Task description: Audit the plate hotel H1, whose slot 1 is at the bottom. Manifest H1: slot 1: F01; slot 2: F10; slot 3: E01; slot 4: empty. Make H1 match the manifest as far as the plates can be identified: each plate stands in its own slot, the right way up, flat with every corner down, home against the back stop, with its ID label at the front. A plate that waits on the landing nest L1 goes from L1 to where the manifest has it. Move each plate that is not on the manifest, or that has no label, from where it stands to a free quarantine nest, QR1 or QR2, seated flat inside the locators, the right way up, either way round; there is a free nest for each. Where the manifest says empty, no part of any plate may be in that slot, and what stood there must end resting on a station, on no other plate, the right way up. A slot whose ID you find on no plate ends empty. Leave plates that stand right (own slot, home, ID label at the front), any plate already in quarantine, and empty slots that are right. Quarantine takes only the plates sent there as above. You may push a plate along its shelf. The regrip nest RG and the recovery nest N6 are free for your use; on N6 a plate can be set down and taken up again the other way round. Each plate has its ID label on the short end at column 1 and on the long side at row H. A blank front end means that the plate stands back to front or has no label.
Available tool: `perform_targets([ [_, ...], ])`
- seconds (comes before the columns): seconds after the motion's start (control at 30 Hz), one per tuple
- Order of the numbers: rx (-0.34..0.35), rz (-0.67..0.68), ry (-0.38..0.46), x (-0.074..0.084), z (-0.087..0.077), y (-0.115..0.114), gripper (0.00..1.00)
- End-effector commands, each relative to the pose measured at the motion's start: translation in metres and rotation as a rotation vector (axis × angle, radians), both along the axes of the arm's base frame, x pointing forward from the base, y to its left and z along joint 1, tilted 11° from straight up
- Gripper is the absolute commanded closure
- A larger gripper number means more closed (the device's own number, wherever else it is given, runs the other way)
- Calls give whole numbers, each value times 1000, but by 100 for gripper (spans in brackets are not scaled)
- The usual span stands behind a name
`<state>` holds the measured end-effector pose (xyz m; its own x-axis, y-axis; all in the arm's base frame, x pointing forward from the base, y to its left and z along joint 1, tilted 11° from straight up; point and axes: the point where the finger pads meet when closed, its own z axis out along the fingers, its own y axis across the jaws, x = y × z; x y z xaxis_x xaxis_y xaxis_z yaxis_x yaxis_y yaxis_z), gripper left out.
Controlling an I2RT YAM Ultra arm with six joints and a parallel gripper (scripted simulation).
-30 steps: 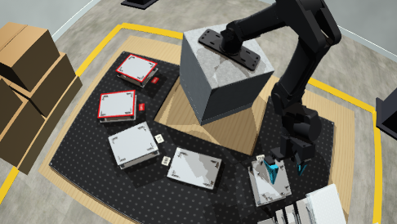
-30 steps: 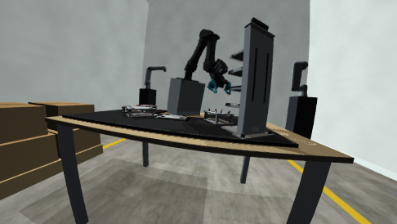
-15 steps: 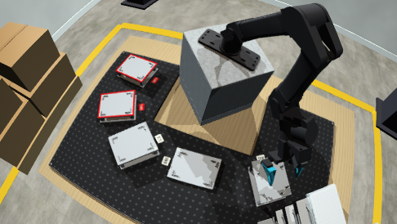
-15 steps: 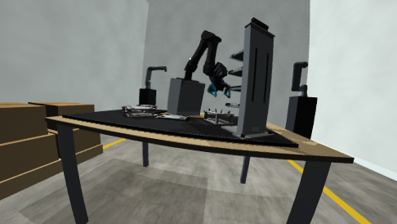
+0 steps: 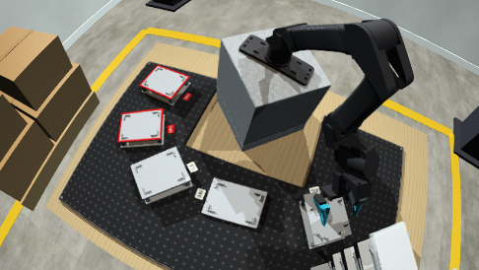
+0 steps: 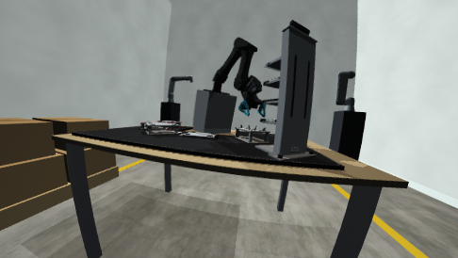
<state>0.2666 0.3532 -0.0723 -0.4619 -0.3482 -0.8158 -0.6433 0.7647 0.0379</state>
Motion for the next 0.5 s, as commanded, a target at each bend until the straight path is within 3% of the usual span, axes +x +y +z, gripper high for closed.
perform_targets([
  [0.0,25,-1,-15,3,4,4,0],
  [0.2,24,-1,-15,4,-6,6,0],
  [0.47,25,-1,-15,11,-6,12,0],
])
